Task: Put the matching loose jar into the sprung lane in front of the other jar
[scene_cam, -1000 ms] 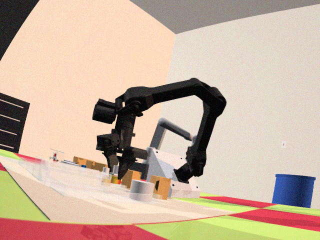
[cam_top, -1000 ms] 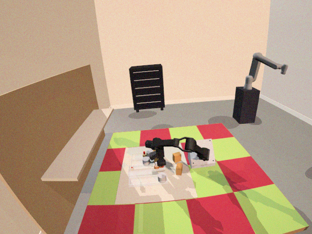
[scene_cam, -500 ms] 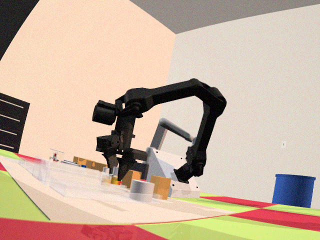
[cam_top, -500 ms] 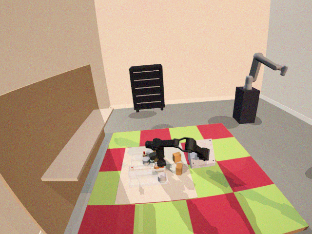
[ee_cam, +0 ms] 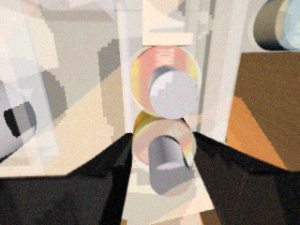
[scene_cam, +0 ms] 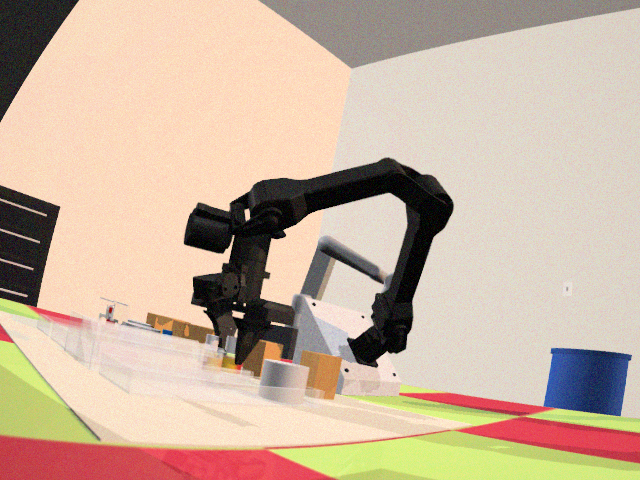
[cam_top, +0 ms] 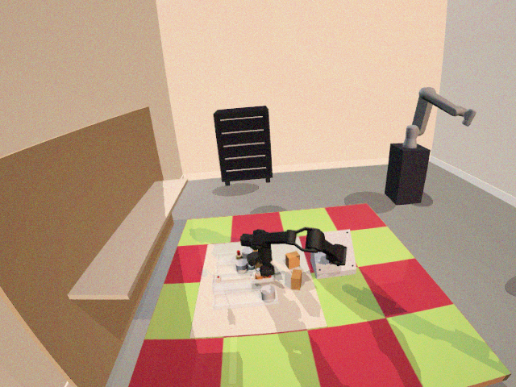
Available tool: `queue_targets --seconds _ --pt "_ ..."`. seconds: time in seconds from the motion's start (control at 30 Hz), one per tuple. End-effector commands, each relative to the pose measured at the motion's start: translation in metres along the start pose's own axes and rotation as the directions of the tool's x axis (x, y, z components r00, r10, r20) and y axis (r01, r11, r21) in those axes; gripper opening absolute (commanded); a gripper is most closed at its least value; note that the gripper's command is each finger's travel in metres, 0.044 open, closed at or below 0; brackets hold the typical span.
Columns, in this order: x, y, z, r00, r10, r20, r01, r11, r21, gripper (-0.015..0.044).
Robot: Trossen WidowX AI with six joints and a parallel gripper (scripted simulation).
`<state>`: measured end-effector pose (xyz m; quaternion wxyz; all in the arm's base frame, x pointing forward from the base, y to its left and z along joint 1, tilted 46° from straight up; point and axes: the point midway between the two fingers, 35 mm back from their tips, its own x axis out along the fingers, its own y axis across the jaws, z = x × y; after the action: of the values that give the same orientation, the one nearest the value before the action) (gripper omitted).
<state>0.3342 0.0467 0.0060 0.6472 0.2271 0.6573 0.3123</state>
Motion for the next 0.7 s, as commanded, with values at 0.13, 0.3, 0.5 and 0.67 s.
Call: queue_targets --seconds 0.13,0.3,0.5,0.67 --pt "0.0023 0.0013 0.0032 1.000 0.008 0.015 -0.007 1.000 -0.009 0.0000" --pt "0.0037 0.0014 0.0029 1.000 0.008 0.015 -0.008 1.000 -0.009 0.0000" --pt "0.0041 0.0014 0.0018 1.000 0.008 0.015 -0.008 1.000 -0.009 0.0000" --pt "0.0041 0.0013 0.0009 1.000 0.008 0.015 -0.008 1.000 -0.009 0.0000"
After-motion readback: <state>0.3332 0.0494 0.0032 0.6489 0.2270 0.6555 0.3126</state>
